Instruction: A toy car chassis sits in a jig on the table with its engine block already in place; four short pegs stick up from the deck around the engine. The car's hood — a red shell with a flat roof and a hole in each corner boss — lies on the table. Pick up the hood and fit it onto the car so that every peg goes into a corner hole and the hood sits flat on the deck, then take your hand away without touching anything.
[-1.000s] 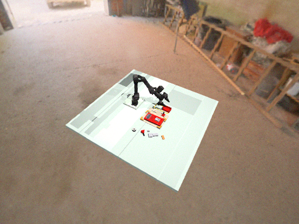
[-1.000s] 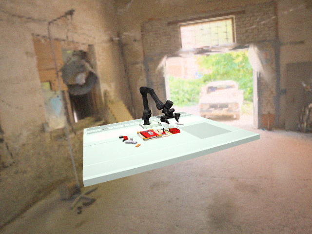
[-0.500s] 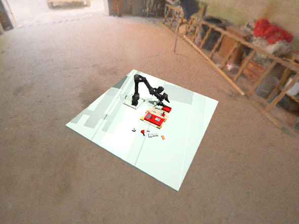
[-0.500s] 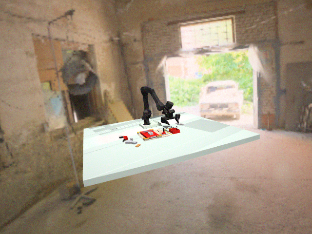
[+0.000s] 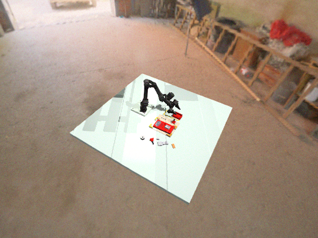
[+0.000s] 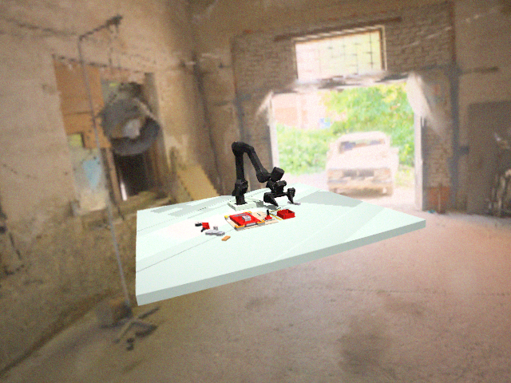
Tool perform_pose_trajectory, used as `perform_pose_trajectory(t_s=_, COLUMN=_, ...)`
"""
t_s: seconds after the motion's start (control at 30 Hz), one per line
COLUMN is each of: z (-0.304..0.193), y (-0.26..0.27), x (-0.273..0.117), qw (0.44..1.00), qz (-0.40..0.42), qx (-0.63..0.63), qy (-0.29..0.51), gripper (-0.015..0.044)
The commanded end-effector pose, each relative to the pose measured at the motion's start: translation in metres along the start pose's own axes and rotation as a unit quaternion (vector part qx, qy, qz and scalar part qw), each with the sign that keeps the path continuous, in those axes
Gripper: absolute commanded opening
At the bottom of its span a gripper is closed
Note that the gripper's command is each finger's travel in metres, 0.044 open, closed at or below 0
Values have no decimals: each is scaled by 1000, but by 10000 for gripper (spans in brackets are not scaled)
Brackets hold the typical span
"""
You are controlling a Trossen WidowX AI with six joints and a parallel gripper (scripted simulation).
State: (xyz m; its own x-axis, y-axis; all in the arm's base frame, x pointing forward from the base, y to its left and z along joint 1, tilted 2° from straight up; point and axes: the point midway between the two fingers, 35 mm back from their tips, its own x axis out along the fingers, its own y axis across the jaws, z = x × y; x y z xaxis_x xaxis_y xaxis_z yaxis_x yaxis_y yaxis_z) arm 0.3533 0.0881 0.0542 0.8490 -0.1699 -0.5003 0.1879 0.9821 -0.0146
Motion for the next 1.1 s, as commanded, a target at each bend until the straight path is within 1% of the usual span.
perform_pose_trajectory(t_s=0.0, z=-5, y=-1, x=3, qw=1000, qz=-3, qx=-2, qy=4, gripper=440)
perform_pose_trajectory(t_s=1.07, z=-22, y=-1, x=13, qw=1000, qz=-2, qx=0, qy=1, gripper=440)
